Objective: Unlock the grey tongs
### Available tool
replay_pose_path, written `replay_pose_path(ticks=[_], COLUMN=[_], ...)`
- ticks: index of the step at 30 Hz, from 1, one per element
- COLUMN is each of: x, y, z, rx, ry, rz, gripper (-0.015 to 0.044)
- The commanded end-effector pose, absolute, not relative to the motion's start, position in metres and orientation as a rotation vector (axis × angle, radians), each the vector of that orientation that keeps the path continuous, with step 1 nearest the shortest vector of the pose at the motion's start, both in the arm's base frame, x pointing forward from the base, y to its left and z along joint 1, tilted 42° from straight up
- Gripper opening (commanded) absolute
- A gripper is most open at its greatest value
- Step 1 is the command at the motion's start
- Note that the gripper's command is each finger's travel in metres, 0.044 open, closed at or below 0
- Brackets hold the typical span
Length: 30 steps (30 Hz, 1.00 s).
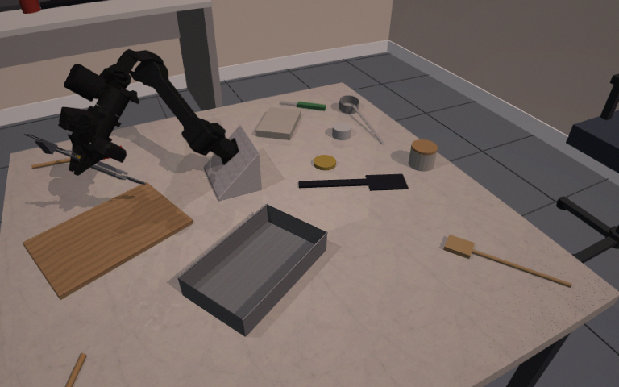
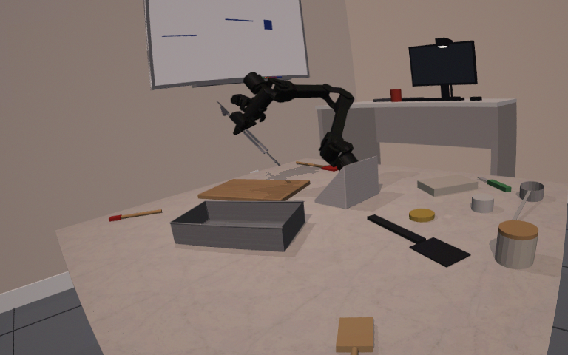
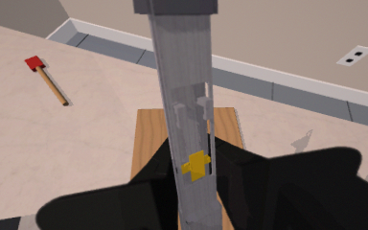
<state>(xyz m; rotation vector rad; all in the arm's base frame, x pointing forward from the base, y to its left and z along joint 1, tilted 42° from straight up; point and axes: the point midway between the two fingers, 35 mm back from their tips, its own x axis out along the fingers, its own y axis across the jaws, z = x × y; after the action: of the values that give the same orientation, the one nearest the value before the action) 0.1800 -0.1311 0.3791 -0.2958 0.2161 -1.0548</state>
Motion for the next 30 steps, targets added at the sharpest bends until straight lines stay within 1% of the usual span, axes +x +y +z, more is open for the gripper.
replay_pose_path(ticks=[1,15,30], x=[0.171,0.146,0.146], y=[-0.126,-0.118,-0.118], z=[0.379,0.361,0.361], rx=[-0.302,-0.278,-0.277], ry=[0.159,0.054,0.053], rz=[-1.066,-1.106,-1.106], gripper=[-0.0150,-0.0150,-0.0150])
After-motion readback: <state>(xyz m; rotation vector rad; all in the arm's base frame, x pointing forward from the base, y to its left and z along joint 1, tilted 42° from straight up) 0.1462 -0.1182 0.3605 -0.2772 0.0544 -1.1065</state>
